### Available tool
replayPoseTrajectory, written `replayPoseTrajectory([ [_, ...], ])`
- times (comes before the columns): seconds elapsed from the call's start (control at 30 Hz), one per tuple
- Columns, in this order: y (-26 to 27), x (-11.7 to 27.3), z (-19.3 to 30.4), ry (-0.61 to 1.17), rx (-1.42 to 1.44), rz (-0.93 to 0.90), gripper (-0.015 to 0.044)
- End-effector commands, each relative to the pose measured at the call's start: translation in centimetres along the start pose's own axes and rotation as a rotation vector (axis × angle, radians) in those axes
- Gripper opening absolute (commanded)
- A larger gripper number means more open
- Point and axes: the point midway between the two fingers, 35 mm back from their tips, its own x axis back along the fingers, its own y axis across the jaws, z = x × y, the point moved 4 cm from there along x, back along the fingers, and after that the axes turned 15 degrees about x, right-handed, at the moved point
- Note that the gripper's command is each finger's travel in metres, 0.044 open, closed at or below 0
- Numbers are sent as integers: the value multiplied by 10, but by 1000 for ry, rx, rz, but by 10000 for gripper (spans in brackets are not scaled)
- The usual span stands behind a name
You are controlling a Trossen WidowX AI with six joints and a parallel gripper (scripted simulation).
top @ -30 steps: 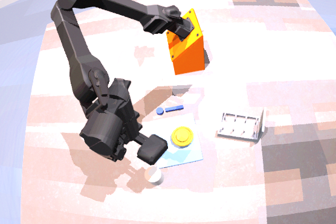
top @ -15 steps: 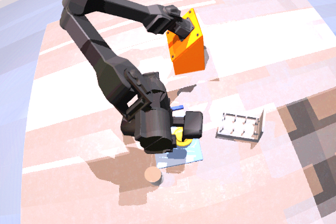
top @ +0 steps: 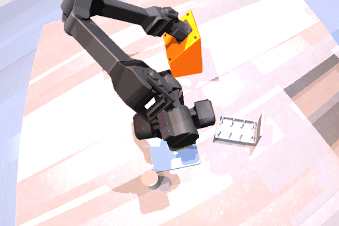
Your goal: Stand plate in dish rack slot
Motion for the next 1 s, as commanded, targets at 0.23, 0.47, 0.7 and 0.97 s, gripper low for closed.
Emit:
replayPoseTrajectory([
  [0.23, 1, -18, 1, 7, 7, -5, 400],
  [0.47, 2, -30, 1, 7, 7, -4, 400],
  [0.7, 2, -41, 1, 8, 7, -3, 400],
  [0.97, 3, -54, 2, 8, 7, -2, 400],
])
